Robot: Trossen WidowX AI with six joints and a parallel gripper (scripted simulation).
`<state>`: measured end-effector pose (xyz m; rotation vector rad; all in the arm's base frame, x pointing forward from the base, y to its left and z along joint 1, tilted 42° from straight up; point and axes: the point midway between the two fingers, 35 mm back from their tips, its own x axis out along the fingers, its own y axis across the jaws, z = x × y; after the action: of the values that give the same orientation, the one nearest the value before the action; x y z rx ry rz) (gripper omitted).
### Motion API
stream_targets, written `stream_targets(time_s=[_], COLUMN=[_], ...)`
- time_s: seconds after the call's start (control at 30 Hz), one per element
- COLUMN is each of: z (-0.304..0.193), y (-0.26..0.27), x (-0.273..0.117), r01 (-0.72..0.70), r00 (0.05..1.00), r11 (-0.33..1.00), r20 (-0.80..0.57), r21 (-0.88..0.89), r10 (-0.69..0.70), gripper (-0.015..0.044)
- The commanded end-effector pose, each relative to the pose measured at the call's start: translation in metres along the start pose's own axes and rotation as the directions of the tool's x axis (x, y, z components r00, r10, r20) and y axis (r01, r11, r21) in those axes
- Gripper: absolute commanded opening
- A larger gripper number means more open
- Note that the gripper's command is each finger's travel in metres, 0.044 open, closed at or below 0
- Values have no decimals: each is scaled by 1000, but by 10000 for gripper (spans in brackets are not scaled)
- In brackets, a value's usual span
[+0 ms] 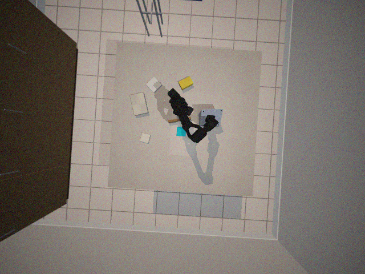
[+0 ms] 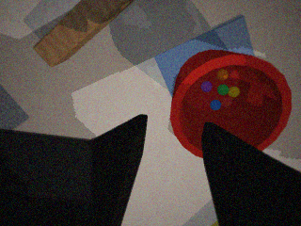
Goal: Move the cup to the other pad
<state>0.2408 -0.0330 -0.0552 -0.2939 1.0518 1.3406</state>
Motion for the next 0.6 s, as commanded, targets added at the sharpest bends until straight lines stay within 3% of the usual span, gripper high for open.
stream_targets(time_s=[0.0, 0.57], z=[0, 0], y=[-2, -4], x=[1, 28], r01=[-3, -2], r00=[1000, 1000], r11=[1000, 1000], r20=[9, 9], r21=[-10, -10], r10=[3, 2], gripper=[148, 148])
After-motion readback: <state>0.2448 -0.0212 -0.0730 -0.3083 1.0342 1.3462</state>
